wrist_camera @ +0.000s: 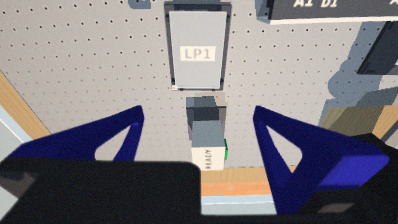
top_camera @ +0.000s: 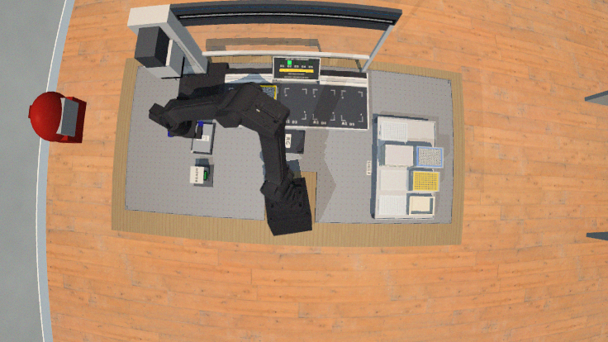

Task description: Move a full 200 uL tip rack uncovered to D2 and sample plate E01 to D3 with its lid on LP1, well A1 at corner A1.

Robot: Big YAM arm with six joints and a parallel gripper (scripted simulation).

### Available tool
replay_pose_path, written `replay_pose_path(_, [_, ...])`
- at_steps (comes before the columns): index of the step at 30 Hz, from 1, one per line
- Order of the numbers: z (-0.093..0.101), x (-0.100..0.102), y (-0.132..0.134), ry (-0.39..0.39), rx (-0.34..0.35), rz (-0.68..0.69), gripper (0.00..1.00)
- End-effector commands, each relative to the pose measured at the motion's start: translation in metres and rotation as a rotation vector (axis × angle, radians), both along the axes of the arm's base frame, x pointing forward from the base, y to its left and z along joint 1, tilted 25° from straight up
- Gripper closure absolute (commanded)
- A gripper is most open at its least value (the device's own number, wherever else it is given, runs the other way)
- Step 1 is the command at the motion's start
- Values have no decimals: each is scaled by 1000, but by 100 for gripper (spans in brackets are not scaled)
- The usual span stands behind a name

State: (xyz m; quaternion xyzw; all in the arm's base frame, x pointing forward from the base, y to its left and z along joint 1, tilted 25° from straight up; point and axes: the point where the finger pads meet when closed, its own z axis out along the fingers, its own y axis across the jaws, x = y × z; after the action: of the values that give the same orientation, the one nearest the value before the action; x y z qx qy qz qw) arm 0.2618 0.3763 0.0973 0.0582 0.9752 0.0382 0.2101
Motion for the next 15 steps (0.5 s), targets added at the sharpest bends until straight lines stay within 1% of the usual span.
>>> replay_pose_path(1, [34,2,21,-34,62,3,0])
replay_pose_path(2, [34,2,21,-34,62,3,0])
replay_pose_path(3, [26,3,20,-25,44,-2,0])
replay_pose_path(5, [40,-1,21,-35,66,4,0])
replay_pose_path(12, [51,-6,20,-35,67,3,0])
replay_pose_path(15, [53,-7,19,-32,61,1,0])
